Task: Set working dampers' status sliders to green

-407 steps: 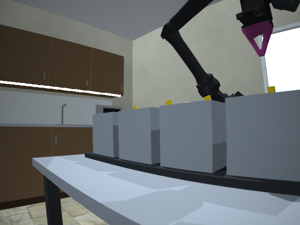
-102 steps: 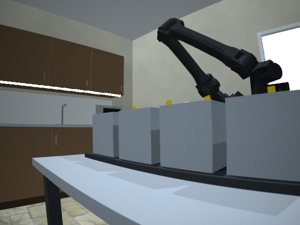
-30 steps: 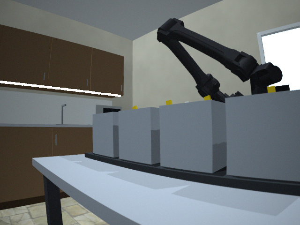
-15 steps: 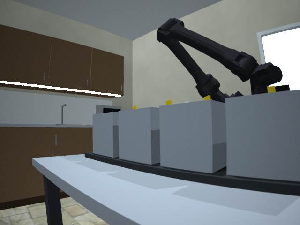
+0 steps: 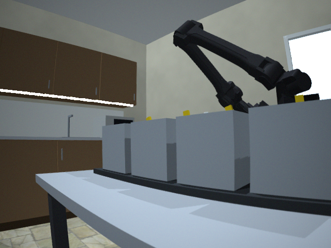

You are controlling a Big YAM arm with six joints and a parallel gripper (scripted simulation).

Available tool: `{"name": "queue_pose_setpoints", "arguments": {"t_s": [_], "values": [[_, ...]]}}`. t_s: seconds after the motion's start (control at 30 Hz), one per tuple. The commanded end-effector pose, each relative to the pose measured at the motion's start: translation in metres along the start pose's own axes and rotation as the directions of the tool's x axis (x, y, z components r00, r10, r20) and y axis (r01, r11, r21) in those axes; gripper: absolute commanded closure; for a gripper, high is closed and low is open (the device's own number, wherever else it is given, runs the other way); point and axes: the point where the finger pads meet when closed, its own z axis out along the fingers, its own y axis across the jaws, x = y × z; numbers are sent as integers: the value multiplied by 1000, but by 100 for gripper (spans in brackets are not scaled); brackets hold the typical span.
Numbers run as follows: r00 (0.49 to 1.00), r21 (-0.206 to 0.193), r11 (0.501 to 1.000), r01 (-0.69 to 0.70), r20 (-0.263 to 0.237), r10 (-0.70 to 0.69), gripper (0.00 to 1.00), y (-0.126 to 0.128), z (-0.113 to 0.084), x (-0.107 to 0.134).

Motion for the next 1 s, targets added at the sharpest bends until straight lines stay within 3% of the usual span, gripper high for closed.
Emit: {"name": "queue_pose_setpoints", "arguments": {"t_s": [0.0, 0.97], "values": [[1000, -8, 1000, -6, -6, 6, 100, -2, 5, 7], [1000, -11, 1000, -2, -8, 2, 100, 0, 7, 8]]}}
